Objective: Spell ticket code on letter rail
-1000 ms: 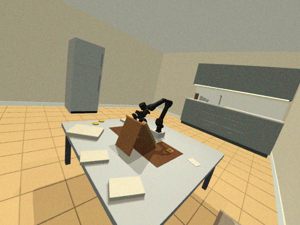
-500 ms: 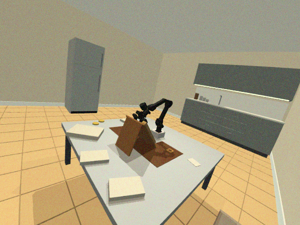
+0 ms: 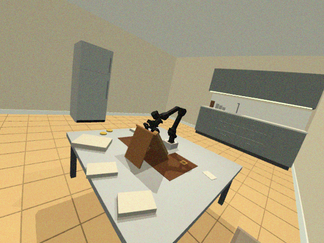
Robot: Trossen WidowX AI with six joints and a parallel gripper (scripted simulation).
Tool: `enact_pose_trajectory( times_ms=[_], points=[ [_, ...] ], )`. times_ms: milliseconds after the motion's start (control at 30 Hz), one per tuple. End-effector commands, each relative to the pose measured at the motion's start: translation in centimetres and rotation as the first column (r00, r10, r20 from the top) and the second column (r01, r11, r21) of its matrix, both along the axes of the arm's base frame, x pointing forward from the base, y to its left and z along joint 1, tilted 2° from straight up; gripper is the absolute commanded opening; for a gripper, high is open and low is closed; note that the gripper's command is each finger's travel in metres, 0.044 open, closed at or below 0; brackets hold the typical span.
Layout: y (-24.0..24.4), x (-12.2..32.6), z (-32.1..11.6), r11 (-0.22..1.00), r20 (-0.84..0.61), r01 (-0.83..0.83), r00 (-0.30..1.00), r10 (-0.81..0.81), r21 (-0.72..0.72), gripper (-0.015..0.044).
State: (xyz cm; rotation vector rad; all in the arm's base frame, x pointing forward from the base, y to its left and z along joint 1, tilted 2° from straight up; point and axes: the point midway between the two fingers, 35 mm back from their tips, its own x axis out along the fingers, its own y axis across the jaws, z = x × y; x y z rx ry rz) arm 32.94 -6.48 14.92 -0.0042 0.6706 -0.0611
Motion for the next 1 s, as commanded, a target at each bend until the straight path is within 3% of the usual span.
enact_pose_trajectory(
  times_ms=[0,967],
  points=[
    [0.3,-0.1,-0.1,1.0,0.0,0.002,1.0,-0.002,0.002,0.0],
    [1.7,-0.1,-0.2,1.0,0.0,0.002,1.0,-0.002,0.003,0.0]
  ],
)
